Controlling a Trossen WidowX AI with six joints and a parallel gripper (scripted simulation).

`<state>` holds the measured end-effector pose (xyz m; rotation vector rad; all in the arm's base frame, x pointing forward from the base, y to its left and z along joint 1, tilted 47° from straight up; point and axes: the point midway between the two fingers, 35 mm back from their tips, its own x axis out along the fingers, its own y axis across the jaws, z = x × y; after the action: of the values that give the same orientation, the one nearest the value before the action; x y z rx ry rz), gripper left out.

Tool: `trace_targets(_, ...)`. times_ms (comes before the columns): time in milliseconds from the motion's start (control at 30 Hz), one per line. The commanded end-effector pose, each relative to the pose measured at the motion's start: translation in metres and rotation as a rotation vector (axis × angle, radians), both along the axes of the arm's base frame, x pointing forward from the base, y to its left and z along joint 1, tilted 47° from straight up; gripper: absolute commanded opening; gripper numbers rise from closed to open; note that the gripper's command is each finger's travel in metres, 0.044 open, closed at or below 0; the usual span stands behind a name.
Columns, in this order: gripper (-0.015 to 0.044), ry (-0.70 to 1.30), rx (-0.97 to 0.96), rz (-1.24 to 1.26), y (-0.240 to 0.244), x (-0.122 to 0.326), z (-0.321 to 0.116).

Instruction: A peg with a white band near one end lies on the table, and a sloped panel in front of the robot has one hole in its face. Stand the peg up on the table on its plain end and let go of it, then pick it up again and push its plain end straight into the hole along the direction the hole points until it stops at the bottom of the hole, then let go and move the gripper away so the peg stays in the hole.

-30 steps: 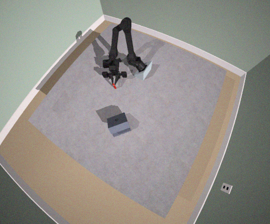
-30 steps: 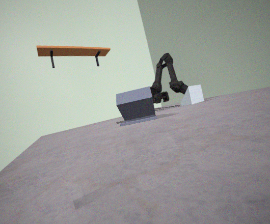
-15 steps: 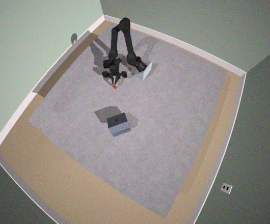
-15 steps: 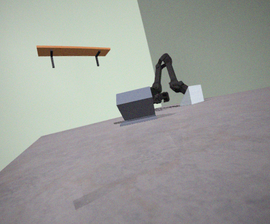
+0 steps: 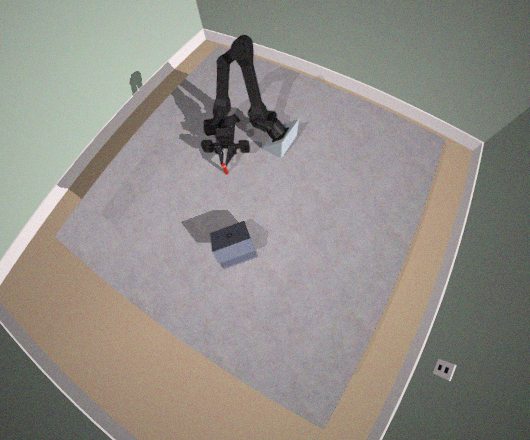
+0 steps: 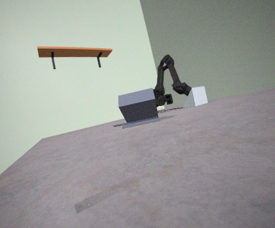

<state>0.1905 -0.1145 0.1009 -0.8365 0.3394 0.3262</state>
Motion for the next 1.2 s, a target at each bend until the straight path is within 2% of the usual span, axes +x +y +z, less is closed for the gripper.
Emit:
trace_targets(0, 0.0049, 0.001, 0.000, -0.001, -0.0021, -0.0012, -0.0009)
trace_targets(1067, 0.0049, -0.037, 0.011, 0.033, -0.0025, -0.0038, -0.0014)
trace_targets(1167, 0.0128, -0.040, 0.015, 0.035, -0.0014, -0.0035, -0.0010)
